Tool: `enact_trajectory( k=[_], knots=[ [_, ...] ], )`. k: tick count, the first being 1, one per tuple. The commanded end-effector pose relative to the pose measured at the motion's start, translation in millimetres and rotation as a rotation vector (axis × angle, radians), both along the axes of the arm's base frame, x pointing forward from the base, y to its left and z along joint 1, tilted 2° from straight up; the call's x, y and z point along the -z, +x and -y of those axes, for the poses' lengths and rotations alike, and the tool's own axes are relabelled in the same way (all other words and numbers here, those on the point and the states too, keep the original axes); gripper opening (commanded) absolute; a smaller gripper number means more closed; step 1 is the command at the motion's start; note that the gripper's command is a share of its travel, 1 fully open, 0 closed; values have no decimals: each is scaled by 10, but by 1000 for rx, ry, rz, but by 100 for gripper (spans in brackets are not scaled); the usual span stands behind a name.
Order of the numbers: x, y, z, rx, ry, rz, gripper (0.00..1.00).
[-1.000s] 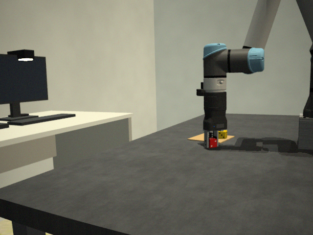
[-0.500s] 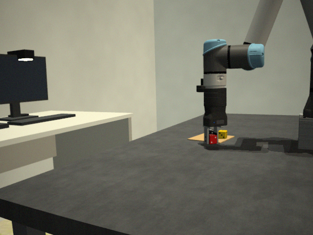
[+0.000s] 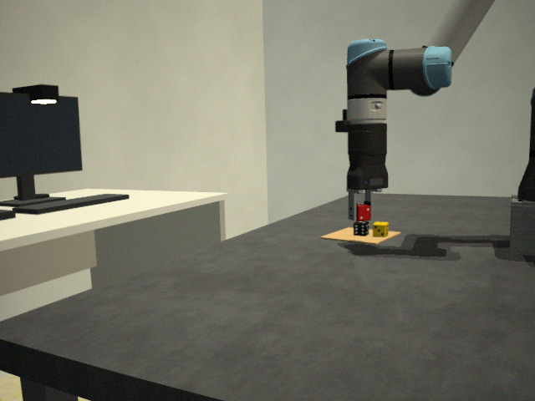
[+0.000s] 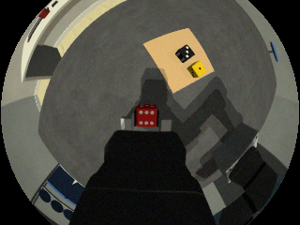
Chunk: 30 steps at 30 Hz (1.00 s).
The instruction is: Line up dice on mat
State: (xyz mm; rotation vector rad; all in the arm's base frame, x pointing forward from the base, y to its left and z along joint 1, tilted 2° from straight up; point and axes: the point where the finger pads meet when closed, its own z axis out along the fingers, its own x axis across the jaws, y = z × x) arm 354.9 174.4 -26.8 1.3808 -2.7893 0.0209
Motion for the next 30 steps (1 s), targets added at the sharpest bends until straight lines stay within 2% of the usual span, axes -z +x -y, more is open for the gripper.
enact_trajectory(
  k=[1,10,24,30],
  knots=[
    [-207,4,-5,0,0,1,57],
    [-356,7,-9,0,0,1,57],
    [-361,10,-6,-2,0,1,57],
    [-364,74,49,-38,1,0,57]
  ],
)
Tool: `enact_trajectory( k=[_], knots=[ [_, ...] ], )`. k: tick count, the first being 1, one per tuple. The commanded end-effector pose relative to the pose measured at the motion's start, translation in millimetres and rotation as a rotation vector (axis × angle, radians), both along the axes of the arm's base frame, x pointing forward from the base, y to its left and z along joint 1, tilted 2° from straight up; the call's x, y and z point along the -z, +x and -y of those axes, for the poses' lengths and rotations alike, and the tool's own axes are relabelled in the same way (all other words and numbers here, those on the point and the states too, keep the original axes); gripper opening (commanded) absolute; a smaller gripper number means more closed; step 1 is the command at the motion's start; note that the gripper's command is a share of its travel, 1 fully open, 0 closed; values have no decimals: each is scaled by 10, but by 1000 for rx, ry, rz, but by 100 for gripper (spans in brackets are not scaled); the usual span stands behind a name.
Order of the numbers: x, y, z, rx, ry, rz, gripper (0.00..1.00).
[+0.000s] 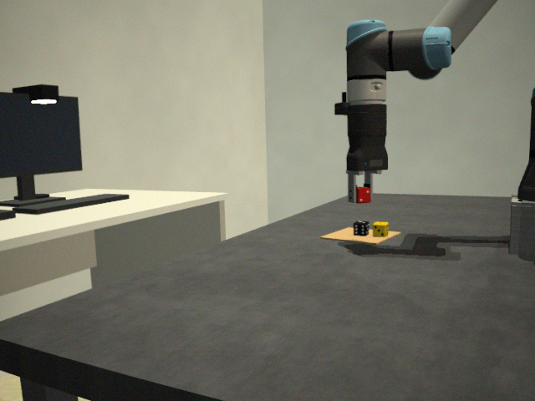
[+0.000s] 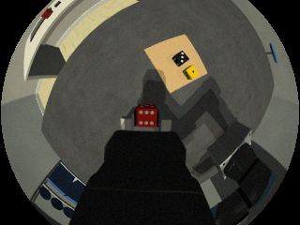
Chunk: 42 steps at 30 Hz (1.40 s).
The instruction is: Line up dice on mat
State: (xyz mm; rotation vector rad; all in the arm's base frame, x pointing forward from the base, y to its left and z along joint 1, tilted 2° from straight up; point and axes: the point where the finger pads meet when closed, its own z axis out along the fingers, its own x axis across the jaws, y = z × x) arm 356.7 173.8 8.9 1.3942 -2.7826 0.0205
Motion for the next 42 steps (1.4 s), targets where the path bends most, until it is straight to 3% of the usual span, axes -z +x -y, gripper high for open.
enact_trajectory(
  k=[1,9,21,33,42],
  knots=[
    [-8,77,63,-40,1,0,57],
    [-18,264,245,-152,3,-2,57],
    [-46,726,862,-484,10,-10,57],
    [-61,925,1281,-684,13,-15,57],
    [-63,955,1362,-721,14,-17,57]
  ],
)
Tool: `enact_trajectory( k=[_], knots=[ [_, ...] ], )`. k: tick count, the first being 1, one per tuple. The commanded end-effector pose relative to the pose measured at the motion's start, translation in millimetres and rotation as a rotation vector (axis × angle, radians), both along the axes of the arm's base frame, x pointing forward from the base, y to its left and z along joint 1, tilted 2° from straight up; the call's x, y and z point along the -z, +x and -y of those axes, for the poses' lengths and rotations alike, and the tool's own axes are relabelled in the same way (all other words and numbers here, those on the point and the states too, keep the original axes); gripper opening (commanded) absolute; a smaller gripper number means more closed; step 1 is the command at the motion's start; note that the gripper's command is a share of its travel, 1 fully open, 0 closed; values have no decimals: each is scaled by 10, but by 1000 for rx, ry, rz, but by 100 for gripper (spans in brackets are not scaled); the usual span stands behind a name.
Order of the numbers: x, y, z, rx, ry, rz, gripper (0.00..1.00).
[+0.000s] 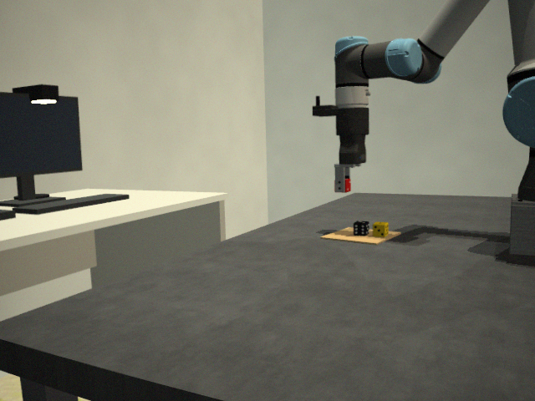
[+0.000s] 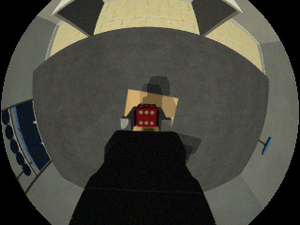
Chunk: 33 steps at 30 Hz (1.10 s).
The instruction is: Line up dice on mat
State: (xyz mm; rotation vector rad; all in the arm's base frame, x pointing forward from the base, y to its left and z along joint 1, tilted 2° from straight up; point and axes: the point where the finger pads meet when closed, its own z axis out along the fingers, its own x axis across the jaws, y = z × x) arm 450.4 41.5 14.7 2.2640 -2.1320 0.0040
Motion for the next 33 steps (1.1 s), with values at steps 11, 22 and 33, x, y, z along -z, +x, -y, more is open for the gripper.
enact_trajectory(
  k=[11,22,33],
  knots=[
    [-6,18,40,-20,0,1,57],
    [108,17,44,-20,1,1,57],
    [506,12,55,-20,1,1,57]
  ],
)
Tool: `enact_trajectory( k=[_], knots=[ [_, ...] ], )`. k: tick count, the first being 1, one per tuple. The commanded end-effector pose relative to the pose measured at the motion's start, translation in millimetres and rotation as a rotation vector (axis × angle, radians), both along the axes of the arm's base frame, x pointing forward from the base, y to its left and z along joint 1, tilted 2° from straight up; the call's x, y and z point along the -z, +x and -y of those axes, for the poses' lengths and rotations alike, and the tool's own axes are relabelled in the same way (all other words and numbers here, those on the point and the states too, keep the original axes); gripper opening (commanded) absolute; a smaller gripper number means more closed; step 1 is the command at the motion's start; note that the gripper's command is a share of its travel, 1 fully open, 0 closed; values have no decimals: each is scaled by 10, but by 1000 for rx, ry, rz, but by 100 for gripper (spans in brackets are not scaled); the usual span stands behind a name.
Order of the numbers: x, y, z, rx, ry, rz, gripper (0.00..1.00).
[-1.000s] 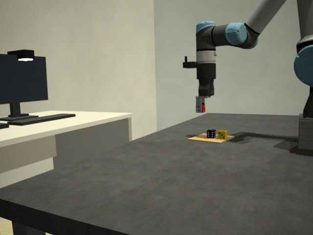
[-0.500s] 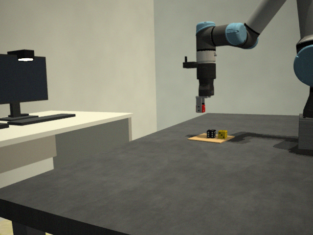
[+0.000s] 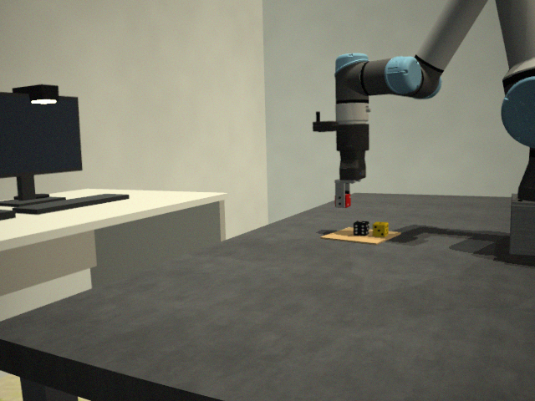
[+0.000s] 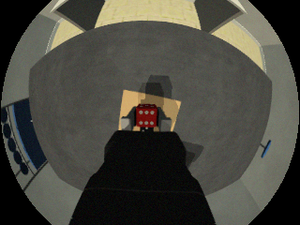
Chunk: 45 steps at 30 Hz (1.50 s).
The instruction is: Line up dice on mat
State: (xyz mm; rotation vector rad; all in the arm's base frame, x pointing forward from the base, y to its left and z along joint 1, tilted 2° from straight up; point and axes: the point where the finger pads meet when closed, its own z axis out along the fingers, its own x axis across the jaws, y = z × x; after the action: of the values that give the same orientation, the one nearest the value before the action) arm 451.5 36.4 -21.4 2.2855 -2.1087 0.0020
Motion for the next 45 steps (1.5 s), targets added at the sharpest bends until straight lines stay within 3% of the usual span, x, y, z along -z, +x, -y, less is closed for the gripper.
enact_trajectory(
  k=[1,7,13,45],
  knots=[
    [194,1,6,0,0,2,57],
    [444,-2,14,0,0,2,57],
    [573,-3,17,0,0,2,57],
    [592,-3,18,0,0,2,57]
  ],
)
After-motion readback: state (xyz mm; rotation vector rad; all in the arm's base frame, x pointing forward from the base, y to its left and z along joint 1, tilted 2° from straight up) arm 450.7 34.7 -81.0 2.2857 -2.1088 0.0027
